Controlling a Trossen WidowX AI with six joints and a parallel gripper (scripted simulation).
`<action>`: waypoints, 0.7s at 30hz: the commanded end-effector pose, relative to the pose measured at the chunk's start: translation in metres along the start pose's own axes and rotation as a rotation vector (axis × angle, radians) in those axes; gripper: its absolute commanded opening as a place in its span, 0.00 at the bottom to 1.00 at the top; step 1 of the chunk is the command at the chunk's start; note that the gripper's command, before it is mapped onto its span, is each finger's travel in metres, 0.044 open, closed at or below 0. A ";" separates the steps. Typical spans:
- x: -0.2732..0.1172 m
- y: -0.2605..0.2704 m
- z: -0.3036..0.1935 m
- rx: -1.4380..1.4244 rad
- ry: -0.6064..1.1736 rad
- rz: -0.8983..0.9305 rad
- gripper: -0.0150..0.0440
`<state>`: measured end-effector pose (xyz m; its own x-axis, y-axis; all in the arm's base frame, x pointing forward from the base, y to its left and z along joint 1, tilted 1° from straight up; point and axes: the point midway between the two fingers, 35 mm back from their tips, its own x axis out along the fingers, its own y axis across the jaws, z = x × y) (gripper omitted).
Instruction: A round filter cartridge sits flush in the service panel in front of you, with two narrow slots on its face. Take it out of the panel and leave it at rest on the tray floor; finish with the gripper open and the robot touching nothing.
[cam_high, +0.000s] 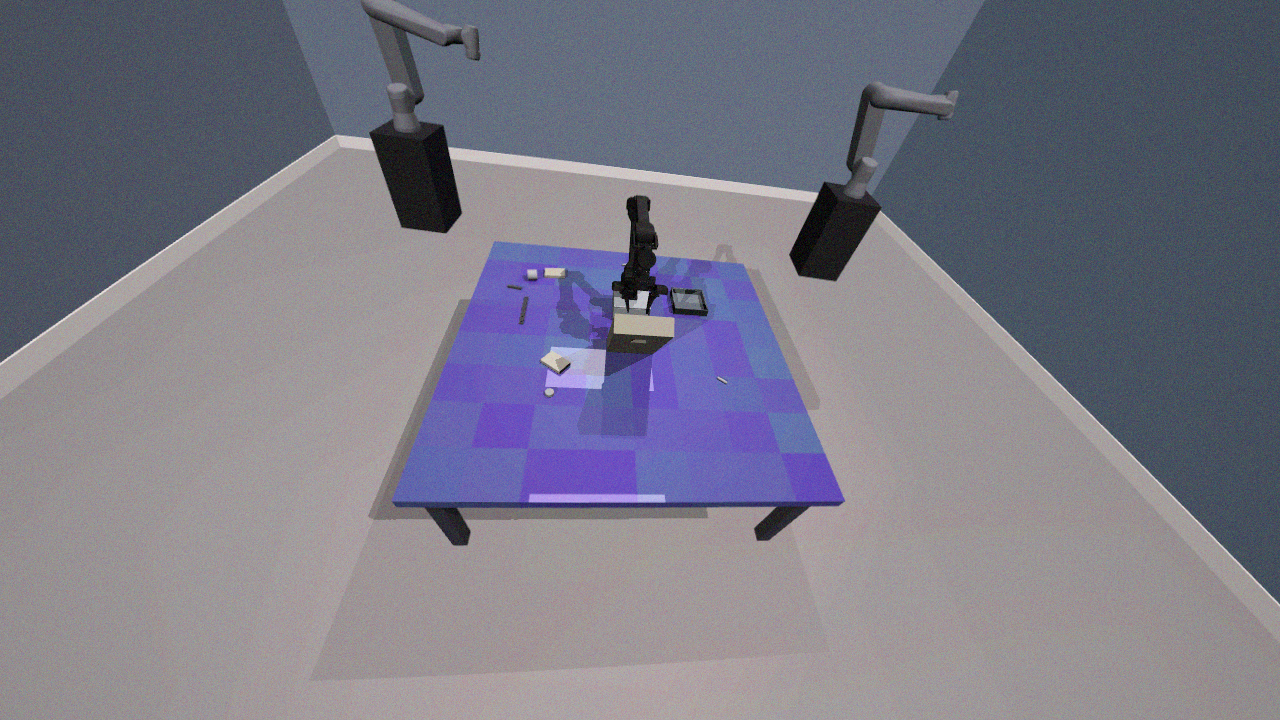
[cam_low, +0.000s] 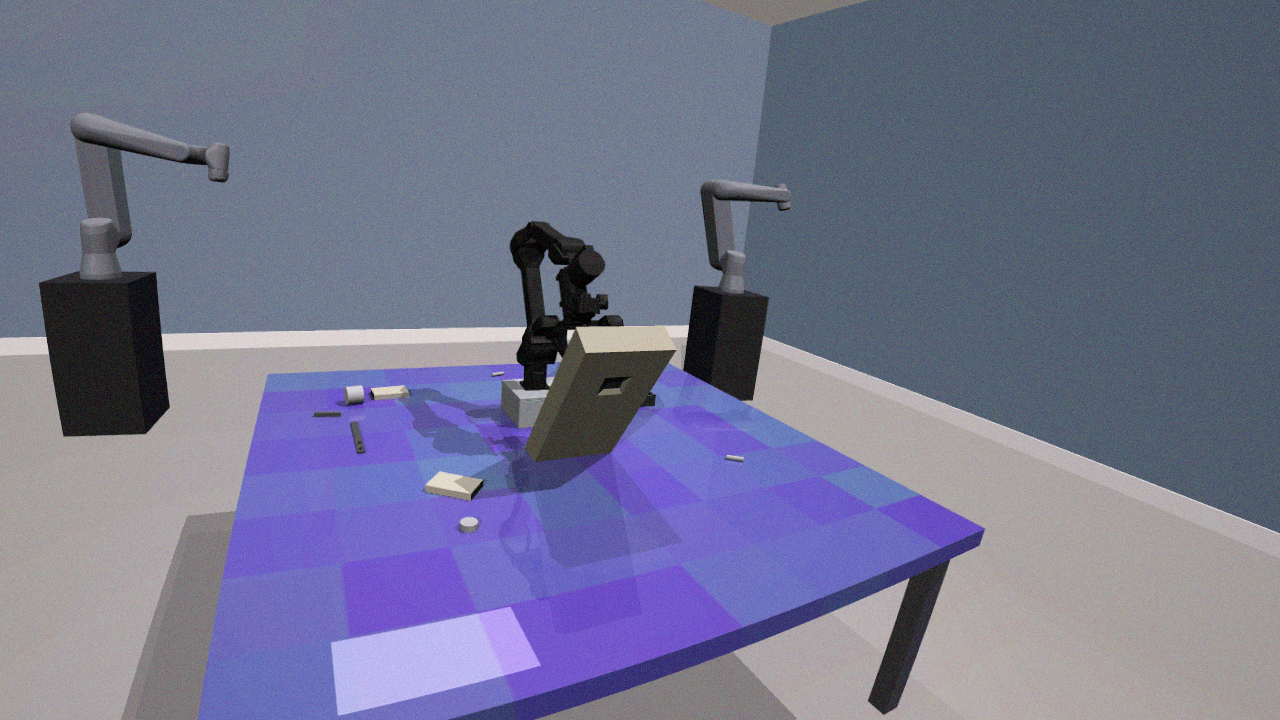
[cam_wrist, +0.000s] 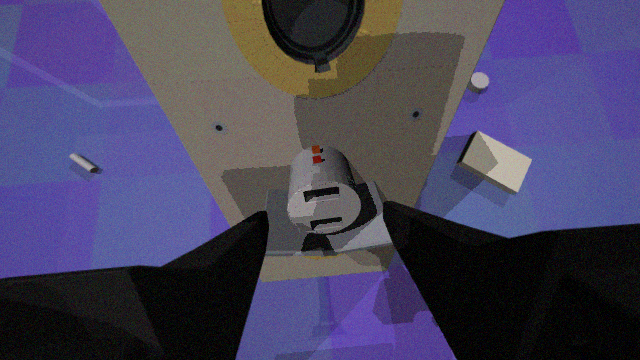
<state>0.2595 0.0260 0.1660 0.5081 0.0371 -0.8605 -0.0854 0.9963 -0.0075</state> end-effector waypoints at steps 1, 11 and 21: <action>0.007 0.000 -0.001 -0.003 0.005 0.002 0.77; 0.023 0.000 -0.002 -0.003 0.004 0.002 0.77; 0.029 0.000 -0.001 0.000 0.001 -0.001 0.68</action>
<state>0.2731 0.0267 0.1394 0.5063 0.0354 -0.8616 -0.0849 0.9964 -0.0089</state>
